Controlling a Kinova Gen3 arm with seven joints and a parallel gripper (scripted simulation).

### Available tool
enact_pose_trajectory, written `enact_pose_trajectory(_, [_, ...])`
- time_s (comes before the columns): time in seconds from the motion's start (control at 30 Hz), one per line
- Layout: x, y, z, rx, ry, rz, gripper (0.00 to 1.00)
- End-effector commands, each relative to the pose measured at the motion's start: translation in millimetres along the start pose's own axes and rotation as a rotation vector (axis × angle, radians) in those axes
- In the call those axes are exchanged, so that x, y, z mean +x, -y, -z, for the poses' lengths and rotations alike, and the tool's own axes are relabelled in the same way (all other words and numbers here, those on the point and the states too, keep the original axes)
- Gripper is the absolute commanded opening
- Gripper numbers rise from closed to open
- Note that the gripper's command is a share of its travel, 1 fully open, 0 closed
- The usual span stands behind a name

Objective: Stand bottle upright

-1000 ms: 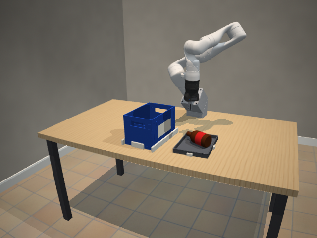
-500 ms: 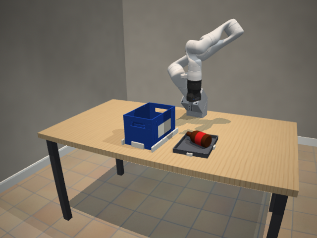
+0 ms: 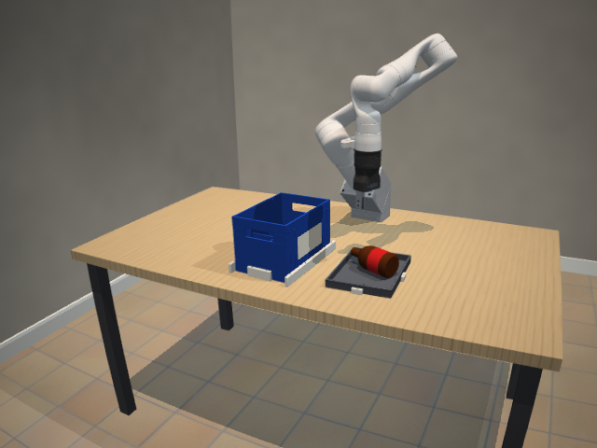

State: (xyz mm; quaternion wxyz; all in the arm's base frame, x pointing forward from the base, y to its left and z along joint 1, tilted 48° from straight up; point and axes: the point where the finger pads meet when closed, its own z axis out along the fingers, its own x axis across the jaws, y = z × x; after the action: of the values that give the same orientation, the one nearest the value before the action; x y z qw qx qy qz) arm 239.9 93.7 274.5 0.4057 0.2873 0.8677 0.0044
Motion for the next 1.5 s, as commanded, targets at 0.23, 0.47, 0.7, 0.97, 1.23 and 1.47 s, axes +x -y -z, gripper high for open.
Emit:
enact_pose_trajectory(0.23, [-2.6, -4.9, 0.5, -0.012, 0.005, 0.019, 1.0])
enact_pose_trajectory(0.47, [-2.6, -4.9, 0.5, -0.012, 0.005, 0.019, 1.0])
enact_pose_trajectory(0.7, [-2.6, -4.9, 0.5, -0.012, 0.005, 0.019, 1.0])
enact_pose_trajectory(0.97, [-2.6, -4.9, 0.5, -0.012, 0.005, 0.019, 1.0])
enact_pose_trajectory(1.23, [-2.6, -4.9, 0.5, -0.012, 0.005, 0.019, 1.0])
enact_pose_trajectory(1.47, [-1.8, -3.8, -1.4, -0.011, 0.004, 0.017, 1.0])
